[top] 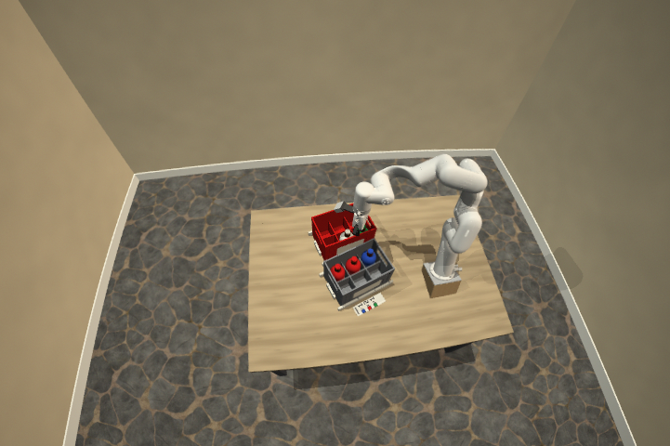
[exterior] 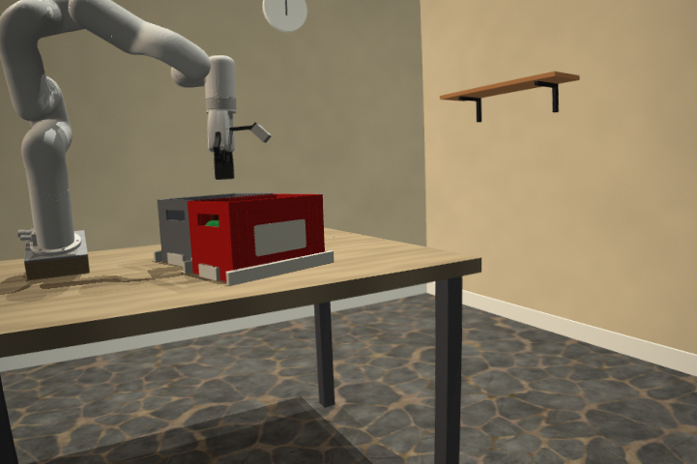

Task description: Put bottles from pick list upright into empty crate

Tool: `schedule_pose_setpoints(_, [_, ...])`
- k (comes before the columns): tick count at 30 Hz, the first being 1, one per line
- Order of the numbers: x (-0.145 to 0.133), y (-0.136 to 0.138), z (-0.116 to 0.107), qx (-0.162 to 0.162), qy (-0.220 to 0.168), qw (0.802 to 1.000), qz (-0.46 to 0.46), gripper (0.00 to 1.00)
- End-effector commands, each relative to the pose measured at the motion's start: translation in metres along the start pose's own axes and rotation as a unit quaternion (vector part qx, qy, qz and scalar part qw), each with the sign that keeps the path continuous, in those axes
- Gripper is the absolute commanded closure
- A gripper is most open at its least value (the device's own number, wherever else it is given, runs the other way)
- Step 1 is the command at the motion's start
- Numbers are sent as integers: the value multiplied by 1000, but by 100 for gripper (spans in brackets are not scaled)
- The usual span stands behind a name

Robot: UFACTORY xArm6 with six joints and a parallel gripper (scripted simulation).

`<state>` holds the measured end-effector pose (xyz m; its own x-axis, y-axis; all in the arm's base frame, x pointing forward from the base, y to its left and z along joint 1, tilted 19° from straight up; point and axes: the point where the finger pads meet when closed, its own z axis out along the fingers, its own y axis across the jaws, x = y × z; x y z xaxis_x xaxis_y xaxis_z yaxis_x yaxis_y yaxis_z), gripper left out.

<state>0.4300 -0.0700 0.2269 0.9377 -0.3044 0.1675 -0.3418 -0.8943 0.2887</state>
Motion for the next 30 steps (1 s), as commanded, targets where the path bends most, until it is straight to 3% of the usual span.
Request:
schedule_pose_setpoints(1, [-2, 26, -2, 2, 2, 1000, 0, 35])
schedule_pose_setpoints(12, [-9, 70, -2, 2, 2, 1000, 0, 35])
schedule_pose_setpoints(30, [-9, 70, 4, 2, 2, 1000, 0, 35])
